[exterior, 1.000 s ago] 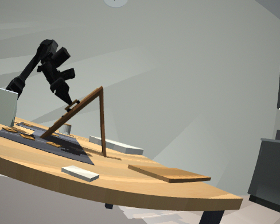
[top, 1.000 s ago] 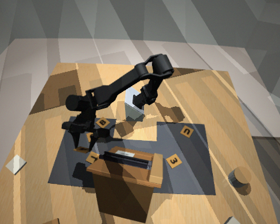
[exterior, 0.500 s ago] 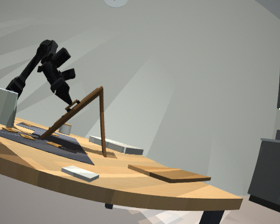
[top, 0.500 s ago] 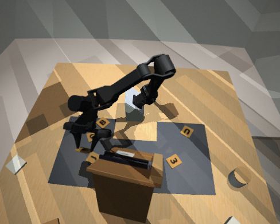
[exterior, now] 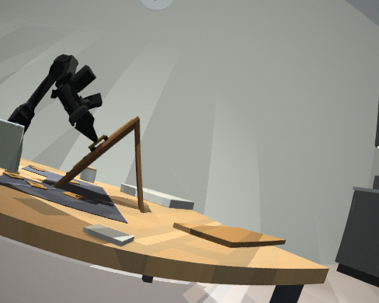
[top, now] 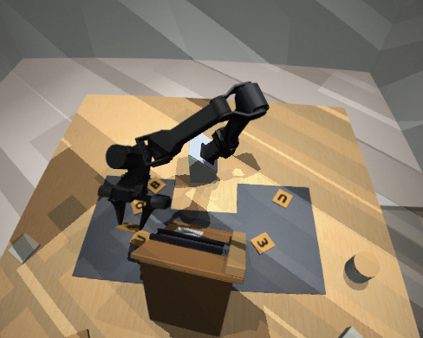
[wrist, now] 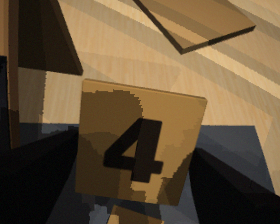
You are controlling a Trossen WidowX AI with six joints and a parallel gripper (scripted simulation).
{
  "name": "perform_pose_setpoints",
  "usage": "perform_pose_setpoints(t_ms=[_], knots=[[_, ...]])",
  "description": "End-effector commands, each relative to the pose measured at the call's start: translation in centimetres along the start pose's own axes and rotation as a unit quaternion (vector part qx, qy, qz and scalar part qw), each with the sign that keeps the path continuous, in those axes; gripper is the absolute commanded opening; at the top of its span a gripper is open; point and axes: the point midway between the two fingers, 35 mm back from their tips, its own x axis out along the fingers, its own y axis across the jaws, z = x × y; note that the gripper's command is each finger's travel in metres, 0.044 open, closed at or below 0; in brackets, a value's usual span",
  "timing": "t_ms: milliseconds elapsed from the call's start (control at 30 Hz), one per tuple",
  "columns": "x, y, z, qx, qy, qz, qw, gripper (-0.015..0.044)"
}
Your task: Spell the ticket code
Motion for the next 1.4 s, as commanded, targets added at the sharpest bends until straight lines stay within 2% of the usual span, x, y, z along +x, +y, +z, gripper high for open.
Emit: perform_pose_setpoints(t_ms=[0,1367], knots=[[-0.1,0.3,0.2,-0.002,-0.002,-0.002,1.000,0.0000],[0.0,2.3,0.1,-0.001,-0.002,-0.001,1.000,0.0000]])
